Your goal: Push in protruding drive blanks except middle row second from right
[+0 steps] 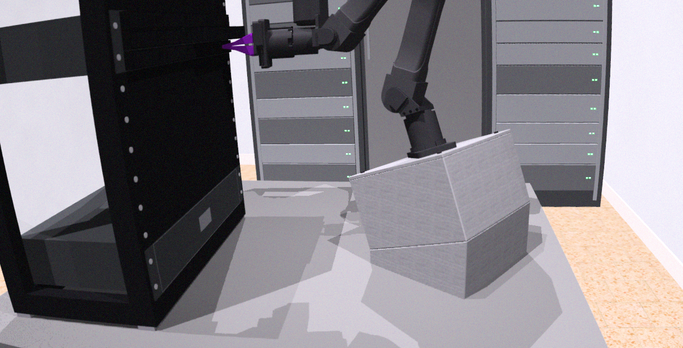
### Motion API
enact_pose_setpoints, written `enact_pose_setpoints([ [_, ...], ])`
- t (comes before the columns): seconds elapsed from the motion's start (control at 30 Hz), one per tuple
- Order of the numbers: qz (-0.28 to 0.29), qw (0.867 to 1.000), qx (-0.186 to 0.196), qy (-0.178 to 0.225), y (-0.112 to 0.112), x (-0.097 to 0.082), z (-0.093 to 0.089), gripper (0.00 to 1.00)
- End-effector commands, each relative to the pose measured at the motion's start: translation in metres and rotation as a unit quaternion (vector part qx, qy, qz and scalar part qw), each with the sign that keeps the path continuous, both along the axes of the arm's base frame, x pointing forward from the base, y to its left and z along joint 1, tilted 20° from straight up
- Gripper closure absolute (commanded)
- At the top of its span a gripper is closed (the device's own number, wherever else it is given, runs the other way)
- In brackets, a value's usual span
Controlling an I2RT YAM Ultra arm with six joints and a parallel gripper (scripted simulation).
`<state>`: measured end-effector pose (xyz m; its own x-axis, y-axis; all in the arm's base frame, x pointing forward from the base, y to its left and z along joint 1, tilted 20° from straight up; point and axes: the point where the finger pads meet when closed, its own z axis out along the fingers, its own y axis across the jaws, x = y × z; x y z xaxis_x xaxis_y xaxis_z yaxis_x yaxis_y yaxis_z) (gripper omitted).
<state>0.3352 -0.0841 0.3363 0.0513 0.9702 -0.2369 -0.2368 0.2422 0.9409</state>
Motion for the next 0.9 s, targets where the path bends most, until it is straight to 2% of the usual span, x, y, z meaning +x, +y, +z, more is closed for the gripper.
enact_pose_setpoints([
  [0.0, -0.049, 0.999, 0.009, -0.009, -0.0254, 0.009, 0.0135, 1.0],
  [0.87, -0.051, 0.999, 0.011, -0.006, -0.0266, 0.0075, 0.0113, 1.0],
])
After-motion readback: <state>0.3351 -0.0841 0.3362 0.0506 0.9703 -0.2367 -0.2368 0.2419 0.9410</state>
